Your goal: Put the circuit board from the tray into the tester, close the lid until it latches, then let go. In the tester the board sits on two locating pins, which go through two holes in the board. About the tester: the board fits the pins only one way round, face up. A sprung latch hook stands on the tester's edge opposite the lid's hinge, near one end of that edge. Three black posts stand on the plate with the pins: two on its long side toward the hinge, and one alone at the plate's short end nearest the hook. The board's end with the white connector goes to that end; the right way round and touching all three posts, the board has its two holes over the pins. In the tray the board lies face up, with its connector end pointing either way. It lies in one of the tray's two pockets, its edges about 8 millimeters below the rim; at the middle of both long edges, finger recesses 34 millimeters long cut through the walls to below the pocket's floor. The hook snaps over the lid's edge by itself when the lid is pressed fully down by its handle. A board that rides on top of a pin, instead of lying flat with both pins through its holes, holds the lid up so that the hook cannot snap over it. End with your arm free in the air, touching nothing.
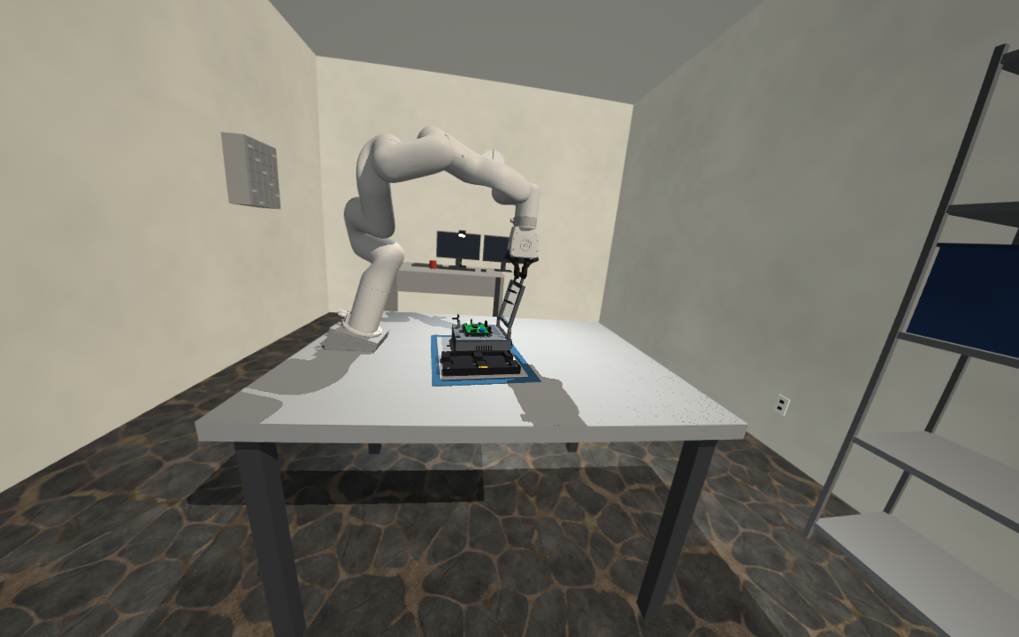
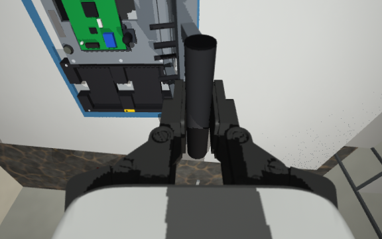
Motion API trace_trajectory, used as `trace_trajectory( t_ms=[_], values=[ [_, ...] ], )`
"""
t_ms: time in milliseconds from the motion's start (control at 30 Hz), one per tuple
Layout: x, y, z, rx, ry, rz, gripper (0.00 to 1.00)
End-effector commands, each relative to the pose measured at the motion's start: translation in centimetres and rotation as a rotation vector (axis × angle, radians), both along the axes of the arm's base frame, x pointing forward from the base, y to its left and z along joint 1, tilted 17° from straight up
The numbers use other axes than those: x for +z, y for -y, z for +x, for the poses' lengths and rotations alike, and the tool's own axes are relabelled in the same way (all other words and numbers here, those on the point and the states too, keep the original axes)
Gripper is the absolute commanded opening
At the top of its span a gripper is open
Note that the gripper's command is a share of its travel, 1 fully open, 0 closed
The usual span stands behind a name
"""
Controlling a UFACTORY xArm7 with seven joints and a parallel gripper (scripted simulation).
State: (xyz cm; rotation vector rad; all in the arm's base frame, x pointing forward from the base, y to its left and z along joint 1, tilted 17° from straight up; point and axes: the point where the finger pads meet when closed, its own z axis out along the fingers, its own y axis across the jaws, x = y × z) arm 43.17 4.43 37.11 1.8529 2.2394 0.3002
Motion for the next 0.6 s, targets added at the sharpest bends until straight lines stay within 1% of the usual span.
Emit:
trace_trajectory(
  t_ms=[0,567],
  values=[
    [0.15,-0.01,-0.05,0.0,0.003,0.001,0.0],
    [0.09,0.13,-0.78,0.0,0.003,0.001,0.0]
  ],
)
